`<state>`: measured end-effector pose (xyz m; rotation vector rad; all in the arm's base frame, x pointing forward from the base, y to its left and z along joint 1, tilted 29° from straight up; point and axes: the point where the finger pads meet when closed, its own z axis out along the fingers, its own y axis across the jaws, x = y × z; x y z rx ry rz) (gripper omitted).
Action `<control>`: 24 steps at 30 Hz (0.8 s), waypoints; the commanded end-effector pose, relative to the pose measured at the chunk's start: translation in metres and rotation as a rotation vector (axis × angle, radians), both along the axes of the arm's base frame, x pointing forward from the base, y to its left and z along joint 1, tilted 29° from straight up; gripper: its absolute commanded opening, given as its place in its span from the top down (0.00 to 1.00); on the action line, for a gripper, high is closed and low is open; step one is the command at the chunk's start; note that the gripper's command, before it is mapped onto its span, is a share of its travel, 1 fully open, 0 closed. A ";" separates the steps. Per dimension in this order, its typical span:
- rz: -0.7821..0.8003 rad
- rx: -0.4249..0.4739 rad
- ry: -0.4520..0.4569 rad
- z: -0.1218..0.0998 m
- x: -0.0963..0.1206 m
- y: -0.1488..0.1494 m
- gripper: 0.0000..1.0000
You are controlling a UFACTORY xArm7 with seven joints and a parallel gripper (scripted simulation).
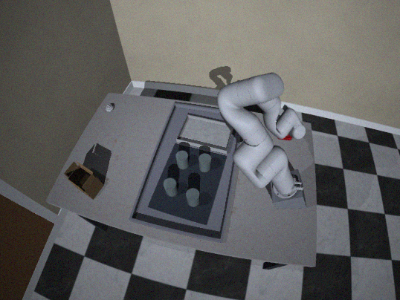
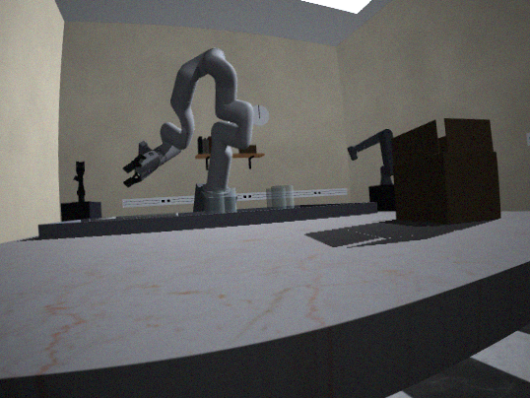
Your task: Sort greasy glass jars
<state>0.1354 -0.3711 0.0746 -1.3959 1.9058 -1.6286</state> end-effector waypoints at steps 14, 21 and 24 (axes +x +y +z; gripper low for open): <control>0.182 0.138 -0.039 0.003 0.025 0.014 0.00; 0.260 0.209 -0.037 0.002 0.032 0.023 0.00; 0.292 0.241 -0.033 0.002 0.034 0.026 0.00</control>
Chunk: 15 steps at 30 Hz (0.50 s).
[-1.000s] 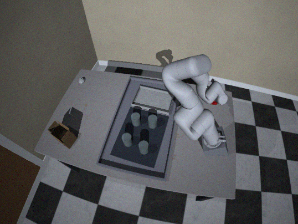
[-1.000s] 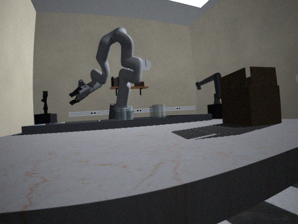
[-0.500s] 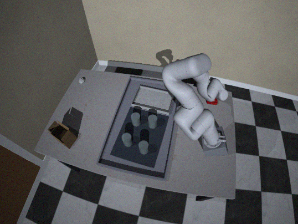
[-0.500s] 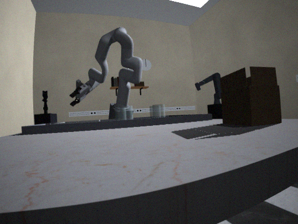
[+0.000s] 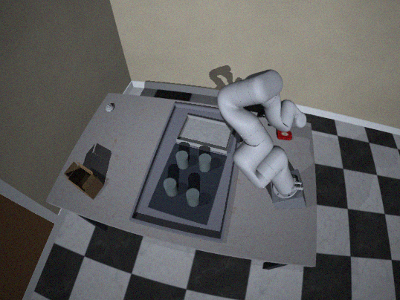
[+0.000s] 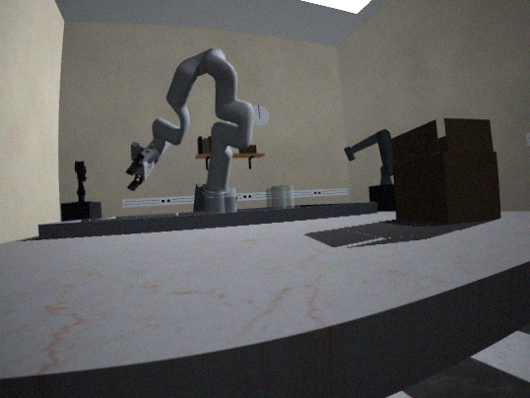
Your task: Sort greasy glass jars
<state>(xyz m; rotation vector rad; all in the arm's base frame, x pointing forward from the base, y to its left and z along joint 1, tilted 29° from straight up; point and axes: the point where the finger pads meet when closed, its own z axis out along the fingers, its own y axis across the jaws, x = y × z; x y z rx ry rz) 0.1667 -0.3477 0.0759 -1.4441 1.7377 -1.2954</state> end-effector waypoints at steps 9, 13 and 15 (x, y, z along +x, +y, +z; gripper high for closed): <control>0.115 0.106 0.024 0.000 0.005 0.012 0.00; 0.155 0.147 0.041 -0.001 0.005 0.017 0.00; 0.174 0.167 0.051 -0.002 0.004 0.019 0.00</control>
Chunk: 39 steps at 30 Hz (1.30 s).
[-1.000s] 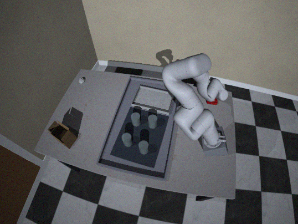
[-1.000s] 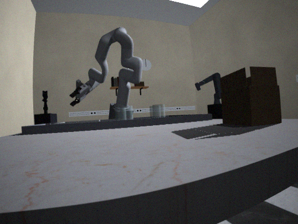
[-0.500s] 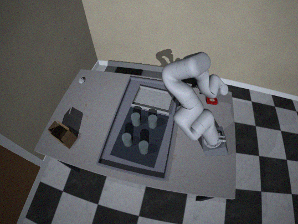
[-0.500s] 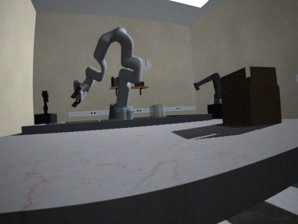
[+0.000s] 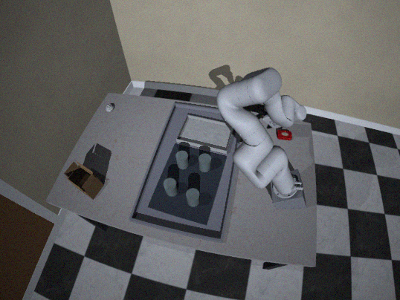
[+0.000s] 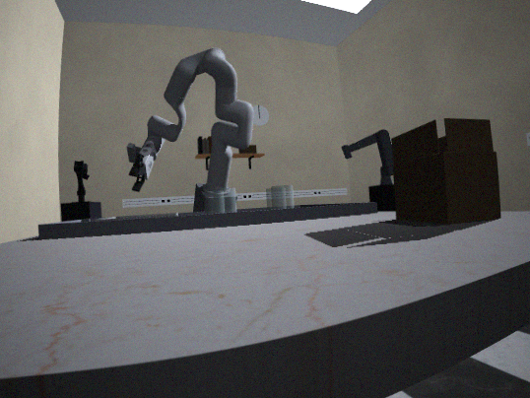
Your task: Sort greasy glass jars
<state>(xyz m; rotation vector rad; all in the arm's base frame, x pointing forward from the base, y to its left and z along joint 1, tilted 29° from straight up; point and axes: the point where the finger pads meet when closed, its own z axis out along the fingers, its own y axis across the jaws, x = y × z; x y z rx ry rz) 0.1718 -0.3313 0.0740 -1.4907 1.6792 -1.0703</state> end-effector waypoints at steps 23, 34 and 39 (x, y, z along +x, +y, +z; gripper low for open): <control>0.205 0.222 0.168 -0.005 -0.018 0.023 0.00; 0.269 0.305 0.276 -0.008 -0.035 0.029 0.00; 0.294 0.343 0.337 -0.008 -0.046 0.030 0.00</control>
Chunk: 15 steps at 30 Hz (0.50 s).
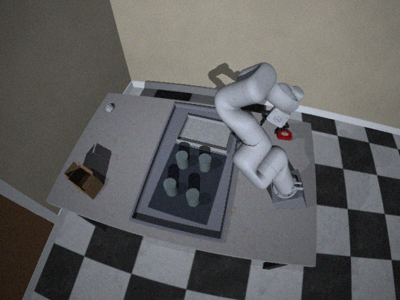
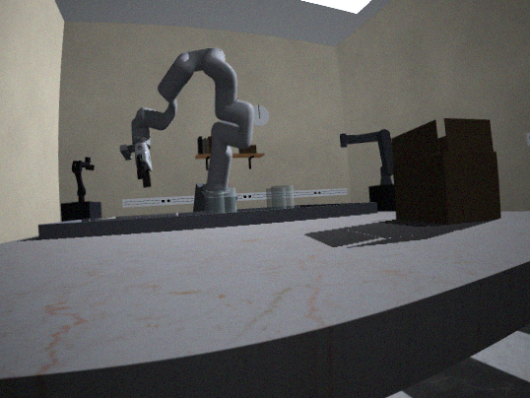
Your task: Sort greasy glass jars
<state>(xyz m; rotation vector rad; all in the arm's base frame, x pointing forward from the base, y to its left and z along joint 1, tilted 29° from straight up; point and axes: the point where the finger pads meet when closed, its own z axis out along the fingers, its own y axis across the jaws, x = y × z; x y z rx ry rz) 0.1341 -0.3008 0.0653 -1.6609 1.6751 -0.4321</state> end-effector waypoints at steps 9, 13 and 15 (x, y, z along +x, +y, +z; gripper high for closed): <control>0.057 0.063 0.138 0.000 -0.024 0.000 0.00; 0.075 0.082 0.194 0.000 -0.035 -0.001 0.00; 0.083 0.091 0.223 0.001 -0.040 -0.002 0.00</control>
